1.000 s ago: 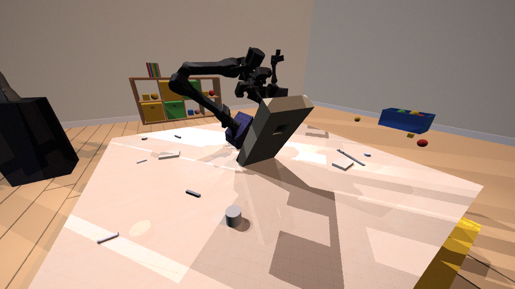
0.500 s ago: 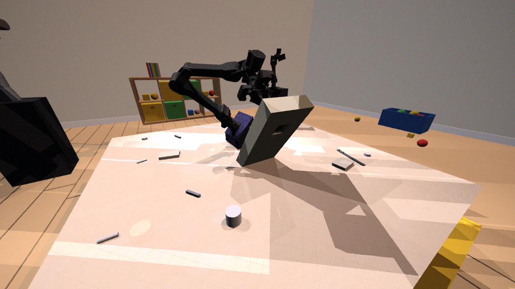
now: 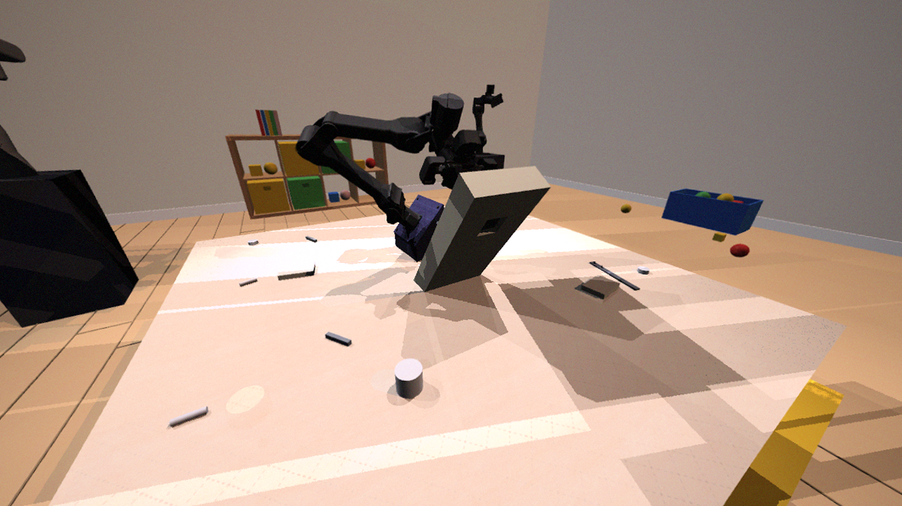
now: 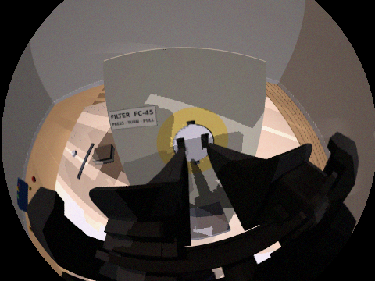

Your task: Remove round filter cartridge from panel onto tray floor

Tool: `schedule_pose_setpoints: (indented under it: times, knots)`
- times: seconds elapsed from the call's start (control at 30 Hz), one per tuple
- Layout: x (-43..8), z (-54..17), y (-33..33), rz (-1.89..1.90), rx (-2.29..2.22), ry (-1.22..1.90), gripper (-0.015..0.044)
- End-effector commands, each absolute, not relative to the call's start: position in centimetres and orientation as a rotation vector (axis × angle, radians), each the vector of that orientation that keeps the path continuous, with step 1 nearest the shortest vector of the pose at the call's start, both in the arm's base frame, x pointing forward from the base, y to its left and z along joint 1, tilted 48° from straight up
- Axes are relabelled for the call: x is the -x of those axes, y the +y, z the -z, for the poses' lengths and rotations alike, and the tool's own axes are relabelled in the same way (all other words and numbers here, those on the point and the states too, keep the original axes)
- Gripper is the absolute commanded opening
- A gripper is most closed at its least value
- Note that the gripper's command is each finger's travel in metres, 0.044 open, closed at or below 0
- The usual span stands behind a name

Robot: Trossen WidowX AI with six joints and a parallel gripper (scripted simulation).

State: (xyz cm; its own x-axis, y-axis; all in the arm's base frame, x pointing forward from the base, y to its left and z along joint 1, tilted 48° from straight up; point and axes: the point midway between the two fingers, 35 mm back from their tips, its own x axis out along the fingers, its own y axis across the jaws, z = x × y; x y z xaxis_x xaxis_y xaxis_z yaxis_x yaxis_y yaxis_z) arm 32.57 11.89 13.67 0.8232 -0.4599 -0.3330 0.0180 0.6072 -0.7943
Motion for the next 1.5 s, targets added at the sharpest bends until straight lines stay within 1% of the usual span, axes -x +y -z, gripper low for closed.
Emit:
schedule_pose_setpoints:
  times: [0.0,1.47]
  knots:
    - [-33.13,-13.26,11.35,0.289,0.893,0.555,0.0102]
    - [-33.68,-13.03,11.03,0.290,0.894,0.552,0.0102]
